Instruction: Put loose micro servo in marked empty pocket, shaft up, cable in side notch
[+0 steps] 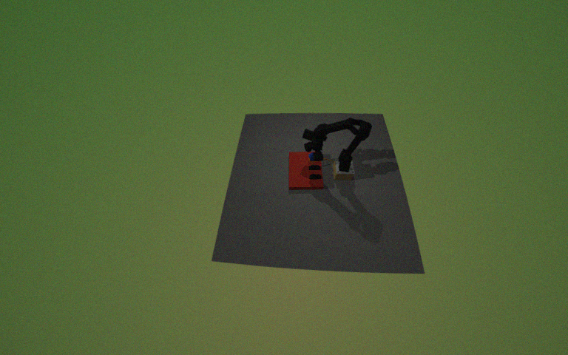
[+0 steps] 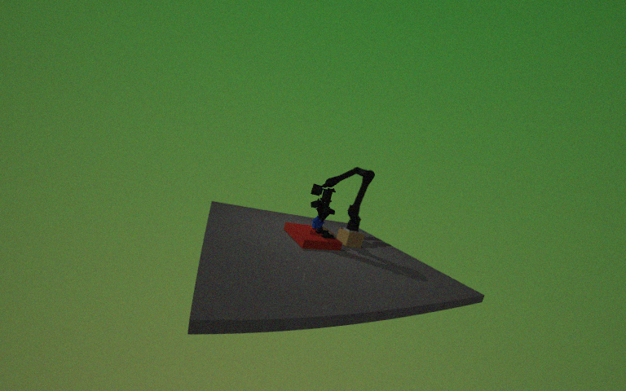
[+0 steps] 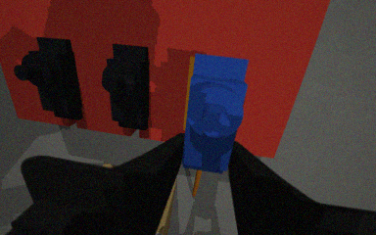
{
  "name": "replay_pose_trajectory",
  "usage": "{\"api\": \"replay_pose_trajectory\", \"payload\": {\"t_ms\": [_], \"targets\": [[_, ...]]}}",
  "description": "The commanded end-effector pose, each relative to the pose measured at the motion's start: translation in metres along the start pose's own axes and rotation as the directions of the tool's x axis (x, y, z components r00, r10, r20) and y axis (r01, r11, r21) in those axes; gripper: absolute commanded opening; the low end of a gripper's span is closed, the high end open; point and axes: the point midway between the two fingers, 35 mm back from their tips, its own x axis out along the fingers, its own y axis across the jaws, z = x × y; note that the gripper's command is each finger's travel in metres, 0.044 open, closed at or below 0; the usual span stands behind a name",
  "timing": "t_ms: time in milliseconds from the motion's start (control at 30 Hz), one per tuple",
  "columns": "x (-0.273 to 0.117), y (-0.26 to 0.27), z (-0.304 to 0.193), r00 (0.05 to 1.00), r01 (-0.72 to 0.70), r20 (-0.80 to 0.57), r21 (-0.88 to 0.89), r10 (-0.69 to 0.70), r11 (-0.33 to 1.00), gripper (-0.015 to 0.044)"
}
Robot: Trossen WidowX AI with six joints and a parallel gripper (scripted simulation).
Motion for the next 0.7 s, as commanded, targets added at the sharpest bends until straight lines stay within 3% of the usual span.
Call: {"api": "replay_pose_trajectory", "payload": {"t_ms": [0,667], "targets": [[0.003,0.0,0.0,1.0,-0.003,0.003,-0.003,0.003,1.0,0.0],[0.023,0.0,0.0,1.0,-0.003,0.003,-0.003,0.003,1.0,0.0]]}}
